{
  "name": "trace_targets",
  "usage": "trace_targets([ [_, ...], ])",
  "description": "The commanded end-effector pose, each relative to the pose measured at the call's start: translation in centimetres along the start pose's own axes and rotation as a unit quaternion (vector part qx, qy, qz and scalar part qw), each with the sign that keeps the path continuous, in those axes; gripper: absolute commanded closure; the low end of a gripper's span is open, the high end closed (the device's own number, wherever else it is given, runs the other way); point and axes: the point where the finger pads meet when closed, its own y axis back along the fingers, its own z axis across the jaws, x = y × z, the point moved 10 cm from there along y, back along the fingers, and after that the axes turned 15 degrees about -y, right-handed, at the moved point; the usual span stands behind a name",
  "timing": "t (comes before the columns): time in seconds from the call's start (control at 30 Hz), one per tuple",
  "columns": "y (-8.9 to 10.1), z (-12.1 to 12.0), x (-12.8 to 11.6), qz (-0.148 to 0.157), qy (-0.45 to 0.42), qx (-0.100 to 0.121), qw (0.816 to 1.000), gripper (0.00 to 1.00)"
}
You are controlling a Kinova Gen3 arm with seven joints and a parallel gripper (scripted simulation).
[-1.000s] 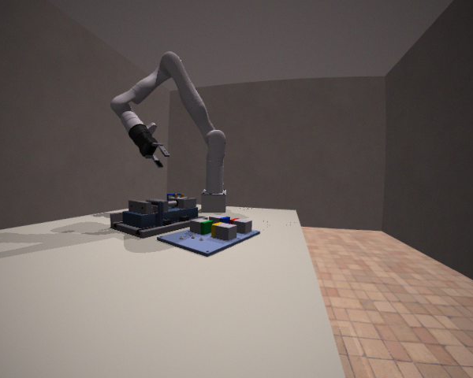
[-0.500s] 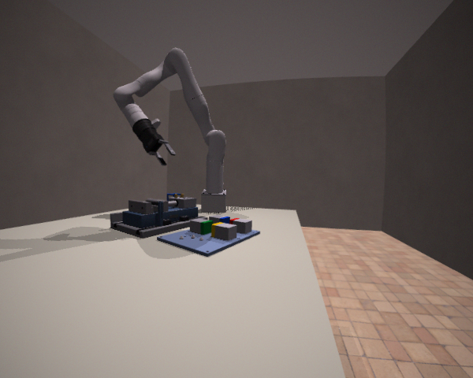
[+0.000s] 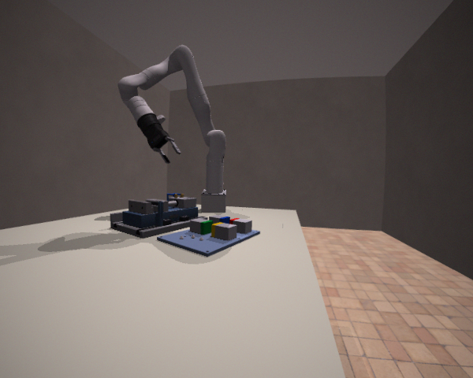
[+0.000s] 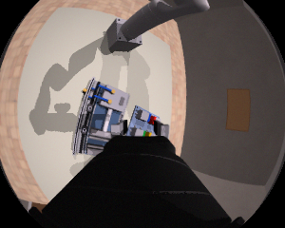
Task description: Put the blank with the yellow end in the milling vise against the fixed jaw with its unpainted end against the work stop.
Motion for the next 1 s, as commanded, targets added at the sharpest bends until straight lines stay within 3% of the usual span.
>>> trace_targets([
  [0.0, -0.4, 1.5, -0.2, 0.006, 0.030, 0.017, 0.999, 0.00],
  [0.13, -0.4, 1.4, -0.2, 0.006, 0.032, 0.016, 0.999, 0.00],
  [0.6, -1.9, 5.7, -0.7, 0.028, 0.123, 0.067, 0.990, 0.00],
  [0.7, -1.8, 5.3, -0.5, 0.029, 0.120, 0.062, 0.990, 0.00],
  [0.97, -2.7, 7.7, -0.7, 0.041, 0.171, 0.092, 0.980, 0.00],
])
